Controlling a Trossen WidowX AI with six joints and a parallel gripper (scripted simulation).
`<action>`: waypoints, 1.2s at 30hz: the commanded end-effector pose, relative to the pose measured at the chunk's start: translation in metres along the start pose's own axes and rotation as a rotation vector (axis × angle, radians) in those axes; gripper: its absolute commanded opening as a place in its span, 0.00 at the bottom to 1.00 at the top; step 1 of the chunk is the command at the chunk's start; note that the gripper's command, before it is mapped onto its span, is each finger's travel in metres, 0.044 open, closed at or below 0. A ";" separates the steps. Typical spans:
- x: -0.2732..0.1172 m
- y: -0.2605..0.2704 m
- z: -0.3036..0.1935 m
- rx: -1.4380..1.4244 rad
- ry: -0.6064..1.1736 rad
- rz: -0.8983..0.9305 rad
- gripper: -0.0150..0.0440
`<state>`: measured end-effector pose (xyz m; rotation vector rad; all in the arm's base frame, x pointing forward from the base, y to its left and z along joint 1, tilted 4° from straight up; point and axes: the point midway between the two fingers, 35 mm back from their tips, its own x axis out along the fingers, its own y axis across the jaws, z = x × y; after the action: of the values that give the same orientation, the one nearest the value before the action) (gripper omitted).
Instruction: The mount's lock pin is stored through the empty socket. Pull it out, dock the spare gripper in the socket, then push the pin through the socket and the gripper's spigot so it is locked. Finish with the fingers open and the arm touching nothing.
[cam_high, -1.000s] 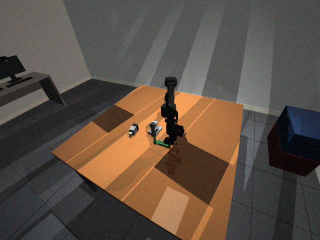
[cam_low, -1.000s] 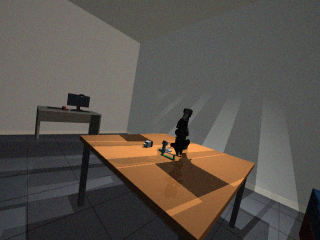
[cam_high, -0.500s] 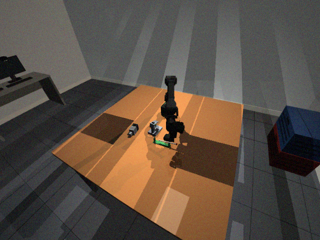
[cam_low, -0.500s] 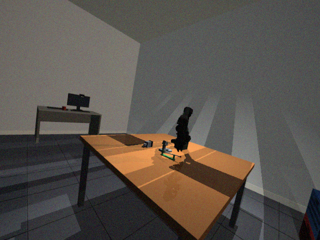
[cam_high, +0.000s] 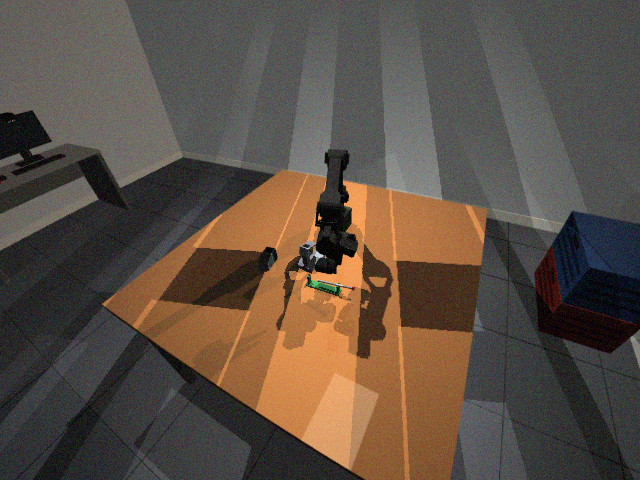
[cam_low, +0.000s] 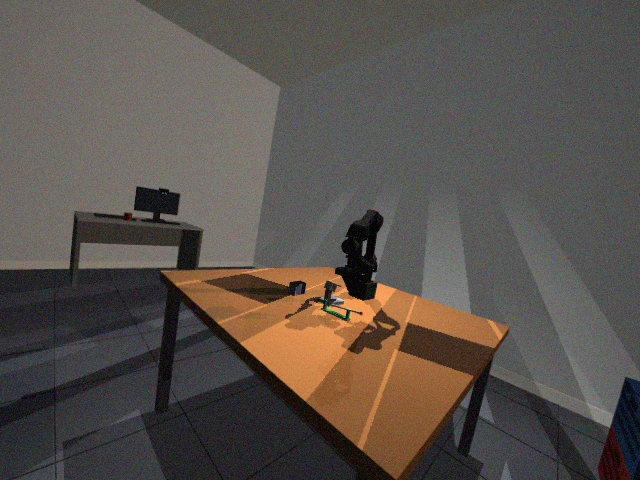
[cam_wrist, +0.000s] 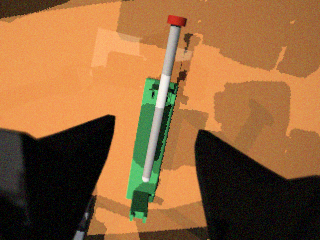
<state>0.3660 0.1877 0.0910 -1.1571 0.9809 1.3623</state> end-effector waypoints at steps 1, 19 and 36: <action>-0.028 -0.002 -0.020 0.003 0.014 -0.013 0.56; 0.043 -0.004 -0.028 0.003 0.014 -0.014 0.56; 0.069 -0.005 -0.031 0.003 0.013 -0.014 0.56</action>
<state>0.3772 0.1723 0.0286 -1.1750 0.9644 1.3394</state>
